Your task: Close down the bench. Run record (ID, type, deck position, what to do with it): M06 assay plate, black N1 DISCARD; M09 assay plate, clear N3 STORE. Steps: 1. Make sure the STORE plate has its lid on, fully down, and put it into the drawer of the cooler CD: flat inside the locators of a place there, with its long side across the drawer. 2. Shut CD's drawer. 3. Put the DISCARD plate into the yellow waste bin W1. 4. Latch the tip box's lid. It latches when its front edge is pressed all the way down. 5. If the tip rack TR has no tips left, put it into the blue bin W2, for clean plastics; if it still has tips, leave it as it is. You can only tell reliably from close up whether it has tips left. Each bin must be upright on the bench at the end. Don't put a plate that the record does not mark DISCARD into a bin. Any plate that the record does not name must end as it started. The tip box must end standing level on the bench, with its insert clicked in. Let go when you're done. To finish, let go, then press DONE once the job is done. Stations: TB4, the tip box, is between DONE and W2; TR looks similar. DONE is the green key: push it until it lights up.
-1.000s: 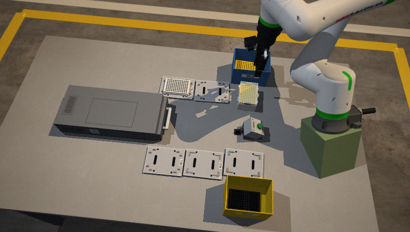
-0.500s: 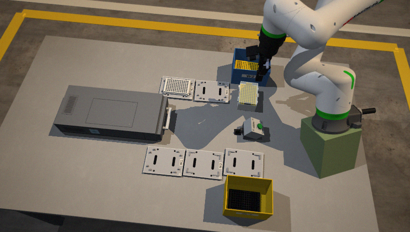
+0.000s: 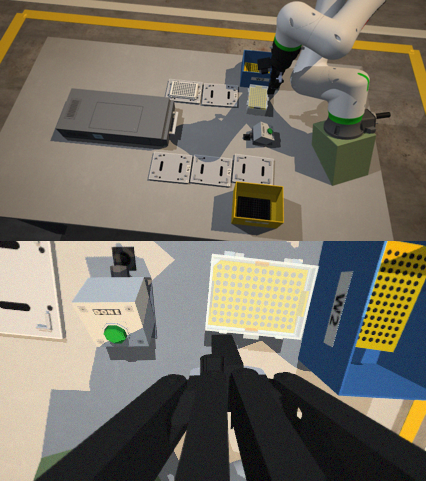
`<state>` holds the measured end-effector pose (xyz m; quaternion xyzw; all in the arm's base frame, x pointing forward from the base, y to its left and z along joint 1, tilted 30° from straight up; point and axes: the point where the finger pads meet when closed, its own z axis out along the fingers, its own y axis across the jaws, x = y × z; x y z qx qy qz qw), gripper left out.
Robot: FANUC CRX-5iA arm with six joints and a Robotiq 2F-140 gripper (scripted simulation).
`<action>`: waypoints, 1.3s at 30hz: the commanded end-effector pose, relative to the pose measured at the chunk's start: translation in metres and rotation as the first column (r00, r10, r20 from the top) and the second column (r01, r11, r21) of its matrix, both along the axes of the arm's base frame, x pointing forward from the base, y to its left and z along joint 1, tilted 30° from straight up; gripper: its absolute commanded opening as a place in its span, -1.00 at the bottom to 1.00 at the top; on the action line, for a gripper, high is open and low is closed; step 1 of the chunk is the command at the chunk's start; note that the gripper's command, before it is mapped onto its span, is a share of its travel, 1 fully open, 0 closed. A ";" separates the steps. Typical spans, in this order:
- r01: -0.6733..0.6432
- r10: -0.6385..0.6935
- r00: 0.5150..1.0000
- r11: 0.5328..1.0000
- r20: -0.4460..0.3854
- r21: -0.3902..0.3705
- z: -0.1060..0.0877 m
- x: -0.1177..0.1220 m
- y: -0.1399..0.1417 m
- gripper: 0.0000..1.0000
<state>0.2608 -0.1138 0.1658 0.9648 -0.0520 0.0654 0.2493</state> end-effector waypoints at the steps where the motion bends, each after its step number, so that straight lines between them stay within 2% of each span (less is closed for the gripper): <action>1: 0.000 0.000 1.000 1.000 0.002 -0.001 -0.006 0.001 0.014 -0.80; 33: 0.000 0.000 1.000 1.000 0.002 -0.001 -0.054 0.008 0.115 -0.80; 39: 0.000 0.000 1.000 1.000 0.002 -0.001 -0.054 0.008 0.115 -0.80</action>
